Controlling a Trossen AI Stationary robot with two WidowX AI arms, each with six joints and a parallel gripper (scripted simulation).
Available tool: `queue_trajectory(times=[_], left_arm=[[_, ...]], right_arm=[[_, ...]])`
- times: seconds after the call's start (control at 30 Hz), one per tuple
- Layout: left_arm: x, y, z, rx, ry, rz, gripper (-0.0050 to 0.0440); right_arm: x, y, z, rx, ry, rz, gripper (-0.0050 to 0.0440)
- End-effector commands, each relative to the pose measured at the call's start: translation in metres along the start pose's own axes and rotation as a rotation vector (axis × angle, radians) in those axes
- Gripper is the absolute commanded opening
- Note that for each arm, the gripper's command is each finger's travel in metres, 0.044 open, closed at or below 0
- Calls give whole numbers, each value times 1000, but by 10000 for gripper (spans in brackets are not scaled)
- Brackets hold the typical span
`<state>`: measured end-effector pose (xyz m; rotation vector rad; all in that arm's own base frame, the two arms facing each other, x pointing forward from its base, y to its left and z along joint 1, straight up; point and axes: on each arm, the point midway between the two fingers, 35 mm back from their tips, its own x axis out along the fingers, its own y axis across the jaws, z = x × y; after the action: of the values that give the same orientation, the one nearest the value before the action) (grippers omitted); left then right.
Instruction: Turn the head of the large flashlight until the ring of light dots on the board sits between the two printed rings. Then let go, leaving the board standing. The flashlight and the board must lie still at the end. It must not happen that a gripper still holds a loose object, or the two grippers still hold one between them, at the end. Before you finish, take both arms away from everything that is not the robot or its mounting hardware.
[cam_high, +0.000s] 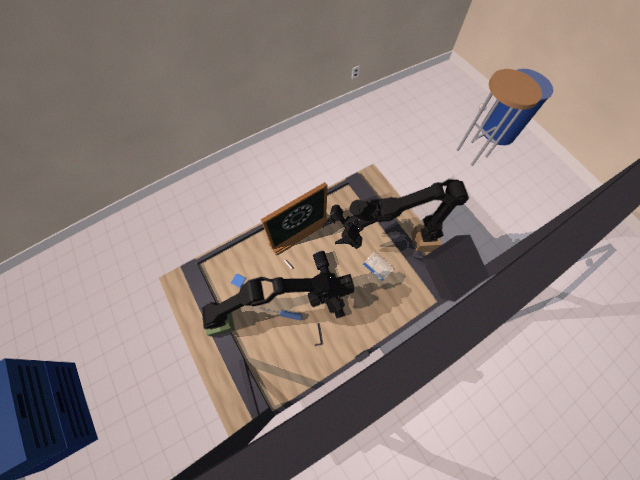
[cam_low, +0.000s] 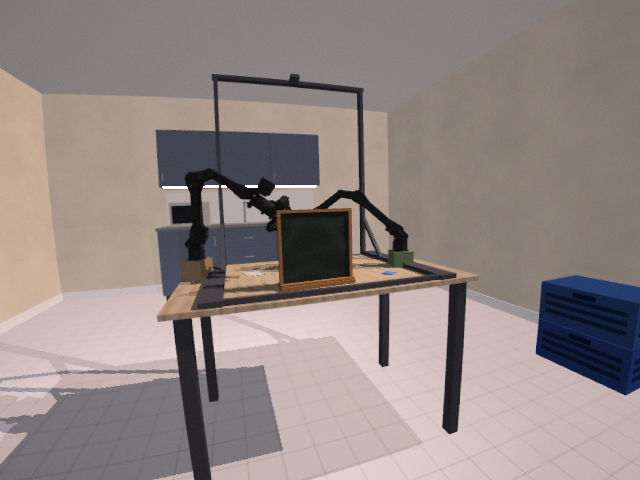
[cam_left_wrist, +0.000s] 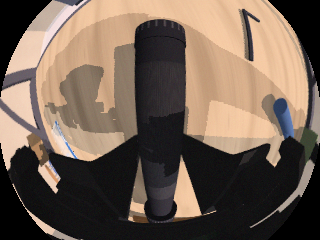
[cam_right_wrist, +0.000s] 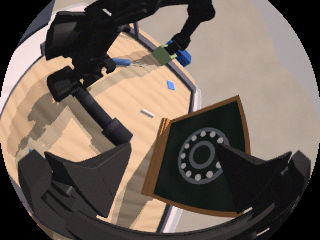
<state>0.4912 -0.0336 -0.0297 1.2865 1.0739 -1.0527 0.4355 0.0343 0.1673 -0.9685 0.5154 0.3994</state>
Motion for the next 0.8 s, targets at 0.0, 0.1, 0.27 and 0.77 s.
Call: queue_trajectory(times=[0.0,0.1,0.27,0.77], left_arm=[[-18,11,0,-2,-3,43,130],[-18,11,0,-2,-3,43,130],[-18,11,0,-2,-3,43,130],[-18,11,0,-2,-3,43,130]], right_arm=[[17,5,4,-127,10,51,440],[28,13,1,-191,23,91,440],[50,30,-6,-318,42,175,440],[108,92,-32,-706,36,450,440]])
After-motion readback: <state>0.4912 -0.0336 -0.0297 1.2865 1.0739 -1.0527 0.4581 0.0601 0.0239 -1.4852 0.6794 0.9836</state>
